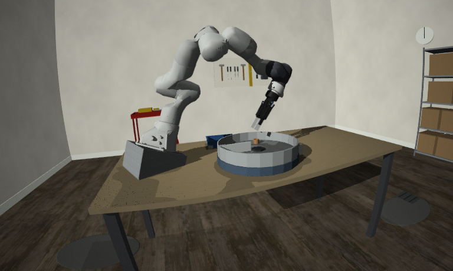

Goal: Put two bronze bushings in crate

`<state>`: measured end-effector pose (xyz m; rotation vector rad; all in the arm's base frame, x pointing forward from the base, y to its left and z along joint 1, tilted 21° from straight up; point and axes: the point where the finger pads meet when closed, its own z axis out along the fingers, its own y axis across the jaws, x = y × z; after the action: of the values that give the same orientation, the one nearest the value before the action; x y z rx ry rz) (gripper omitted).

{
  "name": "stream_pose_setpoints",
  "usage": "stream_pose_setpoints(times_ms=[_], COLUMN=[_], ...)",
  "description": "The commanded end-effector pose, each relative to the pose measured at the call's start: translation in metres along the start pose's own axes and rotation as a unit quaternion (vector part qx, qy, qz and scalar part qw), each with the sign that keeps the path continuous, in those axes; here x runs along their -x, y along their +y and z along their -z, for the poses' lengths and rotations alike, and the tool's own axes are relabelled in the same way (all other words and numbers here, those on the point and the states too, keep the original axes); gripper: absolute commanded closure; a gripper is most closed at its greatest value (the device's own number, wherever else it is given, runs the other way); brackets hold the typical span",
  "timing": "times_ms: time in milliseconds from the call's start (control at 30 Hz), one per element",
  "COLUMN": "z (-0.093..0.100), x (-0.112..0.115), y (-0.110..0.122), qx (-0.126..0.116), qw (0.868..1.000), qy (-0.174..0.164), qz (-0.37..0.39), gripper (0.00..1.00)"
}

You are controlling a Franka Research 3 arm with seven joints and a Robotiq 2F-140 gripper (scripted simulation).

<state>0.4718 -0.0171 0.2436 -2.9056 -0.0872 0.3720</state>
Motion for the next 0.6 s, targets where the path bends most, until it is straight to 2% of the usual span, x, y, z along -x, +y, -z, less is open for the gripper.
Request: stream_pose_setpoints(times_ms=[0, 67, 267, 567], z=[-0.002, -0.002, -0.015, -0.034], x=[-0.002, -0.002, 0.018, 0.047], y=[0.0, 0.0, 0.001, 0.002], qx=[0.006, 0.006, 0.023, 0.048], qw=[0.998, 0.998, 0.991, 0.968], qy=[0.047, 0.047, 0.106, 0.193], qz=[0.034, 0.034, 0.083, 0.154], gripper=[0.68, 0.68, 0.68, 0.68])
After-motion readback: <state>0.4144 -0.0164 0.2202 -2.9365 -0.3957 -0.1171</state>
